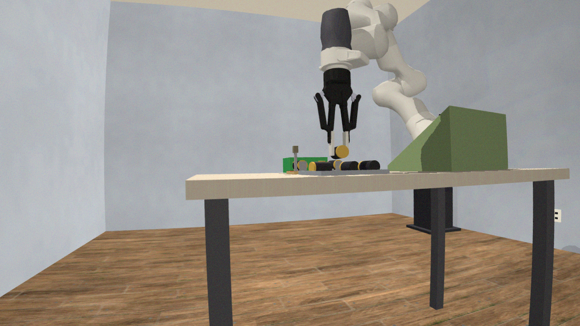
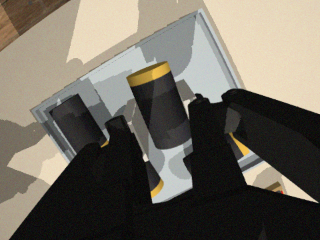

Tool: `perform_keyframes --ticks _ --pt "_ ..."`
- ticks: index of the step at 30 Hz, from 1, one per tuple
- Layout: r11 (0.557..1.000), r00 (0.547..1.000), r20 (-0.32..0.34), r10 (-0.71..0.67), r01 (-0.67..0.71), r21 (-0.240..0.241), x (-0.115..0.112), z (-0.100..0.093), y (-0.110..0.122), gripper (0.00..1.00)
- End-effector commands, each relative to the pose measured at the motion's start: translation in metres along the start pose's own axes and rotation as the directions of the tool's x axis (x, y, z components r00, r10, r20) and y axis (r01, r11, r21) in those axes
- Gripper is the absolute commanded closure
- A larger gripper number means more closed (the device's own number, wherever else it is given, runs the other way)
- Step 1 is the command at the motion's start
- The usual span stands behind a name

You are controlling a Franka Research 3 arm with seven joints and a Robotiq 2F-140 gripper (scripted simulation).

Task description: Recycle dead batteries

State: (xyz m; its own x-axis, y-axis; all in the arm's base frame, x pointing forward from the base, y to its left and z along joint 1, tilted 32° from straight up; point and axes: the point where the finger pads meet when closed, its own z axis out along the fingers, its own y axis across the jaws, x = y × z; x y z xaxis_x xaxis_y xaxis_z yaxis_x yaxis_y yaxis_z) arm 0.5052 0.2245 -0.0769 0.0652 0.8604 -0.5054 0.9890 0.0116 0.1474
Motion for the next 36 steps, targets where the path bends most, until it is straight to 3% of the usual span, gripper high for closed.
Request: perform_keyframes --ticks 1,7,12,25,31,36 --pt "1.000 1.000 0.012 0.005 -0.005 0.007 -0.004 -0.004 -0.002 0.84" --pt "1.000 1.000 0.012 0.005 -0.005 0.007 -0.004 -0.009 -0.001 0.84" --pt "1.000 1.000 0.012 0.005 -0.005 0.007 -0.003 -0.070 -0.001 0.84" --pt "1.000 1.000 0.012 0.028 -0.028 0.007 -0.003 -0.076 -0.001 0.84" --pt "0.996 0.996 0.012 0.086 -0.086 0.006 -0.003 -0.076 -0.001 0.84" --pt "0.974 0.974 0.013 0.225 -0.225 0.004 -0.003 -0.076 -0.001 0.84"
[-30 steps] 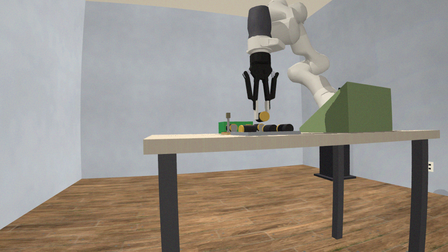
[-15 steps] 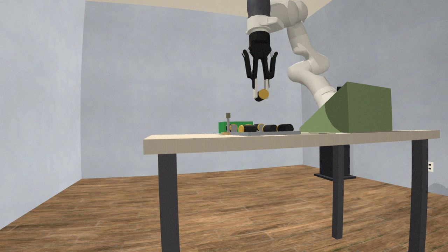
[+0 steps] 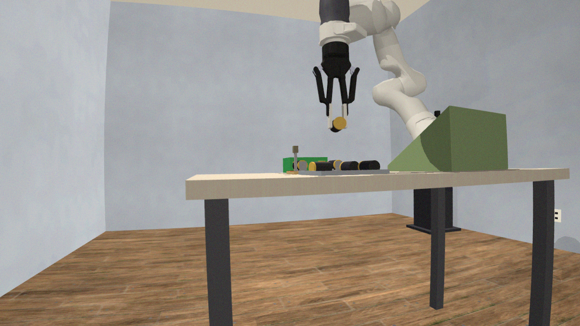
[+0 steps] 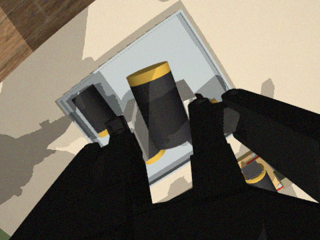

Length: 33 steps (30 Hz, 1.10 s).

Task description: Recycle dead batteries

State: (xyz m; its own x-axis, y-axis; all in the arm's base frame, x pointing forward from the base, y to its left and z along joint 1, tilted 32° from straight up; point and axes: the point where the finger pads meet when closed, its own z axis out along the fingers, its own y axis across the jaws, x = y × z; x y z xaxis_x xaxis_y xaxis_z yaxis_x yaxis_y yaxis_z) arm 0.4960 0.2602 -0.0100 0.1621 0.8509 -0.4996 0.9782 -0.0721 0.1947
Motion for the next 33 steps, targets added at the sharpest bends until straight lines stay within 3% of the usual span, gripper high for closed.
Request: perform_keyframes --ticks 1,5,10,12,13,15,18,23,27,29,33 --pt "0.986 0.986 0.000 0.168 -0.168 0.005 0.0003 0.0003 -0.0022 0.84" --pt "0.939 0.939 0.001 0.344 -0.344 0.005 0.0003 0.0003 -0.0021 0.84" --pt "0.799 0.799 0.003 0.602 -0.602 0.004 0.0003 0.0003 -0.0021 0.84" --pt "0.799 0.799 0.003 0.602 -0.602 0.004 0.0003 0.0003 -0.0021 0.84" --pt "0.757 0.757 0.003 0.653 -0.653 0.004 0.0003 0.0003 -0.0021 0.84" --pt "0.660 0.660 0.003 0.751 -0.751 0.004 0.0003 0.0003 -0.0021 0.84" --pt "0.480 0.480 0.004 0.877 -0.877 0.003 0.0003 0.0003 -0.0022 0.84" --pt "0.115 0.115 0.005 0.993 -0.993 0.001 0.0003 0.0003 -0.0021 0.84" --pt "-0.191 -0.191 0.005 0.981 -0.982 0.000 0.0003 0.0003 -0.0021 0.84" --pt "-0.191 -0.191 0.005 0.981 -0.982 0.000 0.0003 0.0003 -0.0021 0.84" --pt "-0.466 -0.466 0.005 0.885 -0.885 -0.002 0.0003 0.0003 -0.0022 0.84"
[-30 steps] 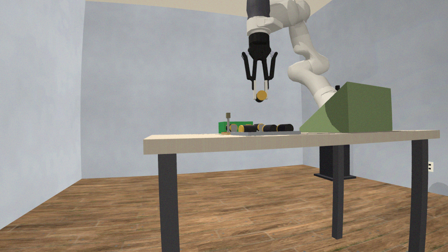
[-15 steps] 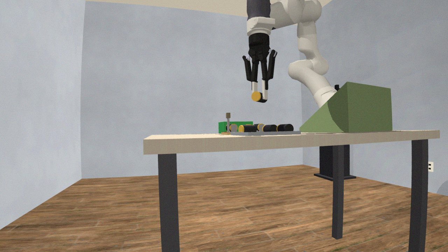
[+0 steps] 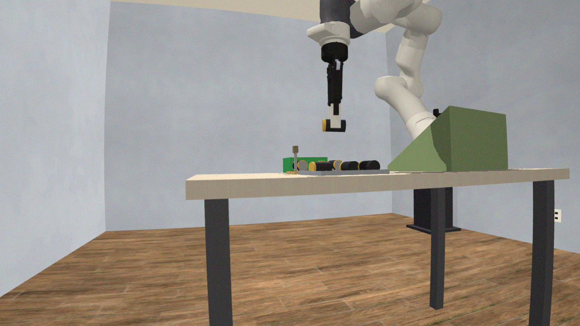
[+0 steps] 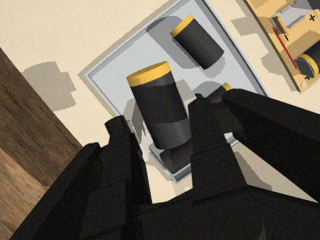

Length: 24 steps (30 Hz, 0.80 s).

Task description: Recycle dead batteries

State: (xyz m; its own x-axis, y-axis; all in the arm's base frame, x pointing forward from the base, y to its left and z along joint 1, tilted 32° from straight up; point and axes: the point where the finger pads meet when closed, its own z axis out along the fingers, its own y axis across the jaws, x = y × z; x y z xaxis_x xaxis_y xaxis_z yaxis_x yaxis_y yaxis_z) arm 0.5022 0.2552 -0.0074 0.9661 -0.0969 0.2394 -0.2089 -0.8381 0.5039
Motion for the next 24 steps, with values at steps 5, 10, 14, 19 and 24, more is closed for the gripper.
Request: perform_keyframes --ticks 5,10,14,19,24 --pt "0.725 0.724 0.034 0.689 -0.689 -0.010 -0.0094 -0.0012 -0.0044 0.84" --pt "0.531 0.530 0.031 0.847 -0.847 -0.018 -0.0094 -0.0012 -0.0044 0.84" --pt "0.463 0.463 0.029 0.886 -0.886 -0.020 -0.0094 -0.0012 -0.0044 0.84" --pt "0.340 0.339 0.026 0.940 -0.940 -0.024 -0.0094 -0.0012 -0.0044 0.84" --pt "0.285 0.284 0.025 0.958 -0.958 -0.026 -0.0094 -0.0012 -0.0044 0.84"
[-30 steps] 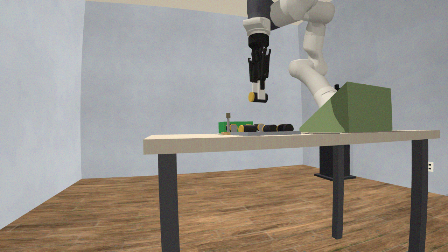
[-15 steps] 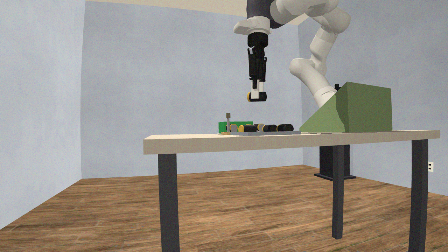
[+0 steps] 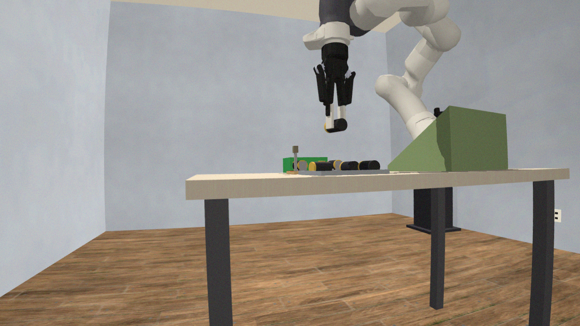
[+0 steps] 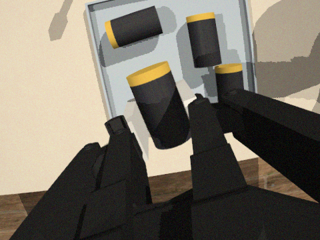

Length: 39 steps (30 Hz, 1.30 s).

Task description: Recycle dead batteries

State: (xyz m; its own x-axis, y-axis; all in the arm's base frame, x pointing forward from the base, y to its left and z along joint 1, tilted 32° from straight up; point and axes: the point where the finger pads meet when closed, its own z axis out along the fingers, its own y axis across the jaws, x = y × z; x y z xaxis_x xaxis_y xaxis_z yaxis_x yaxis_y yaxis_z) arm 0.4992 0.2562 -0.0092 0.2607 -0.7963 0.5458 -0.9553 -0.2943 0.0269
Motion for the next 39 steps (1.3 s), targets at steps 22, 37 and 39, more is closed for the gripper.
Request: perform_keyframes --ticks 22,37,39 --pt "0.980 0.980 0.013 0.198 -0.197 -0.014 0.032 -0.001 0.015 0.84" --pt "0.980 0.980 0.013 0.198 -0.197 -0.014 0.190 0.001 0.063 0.84" --pt "0.980 0.980 0.013 0.198 -0.197 -0.014 0.193 0.001 0.064 0.84"
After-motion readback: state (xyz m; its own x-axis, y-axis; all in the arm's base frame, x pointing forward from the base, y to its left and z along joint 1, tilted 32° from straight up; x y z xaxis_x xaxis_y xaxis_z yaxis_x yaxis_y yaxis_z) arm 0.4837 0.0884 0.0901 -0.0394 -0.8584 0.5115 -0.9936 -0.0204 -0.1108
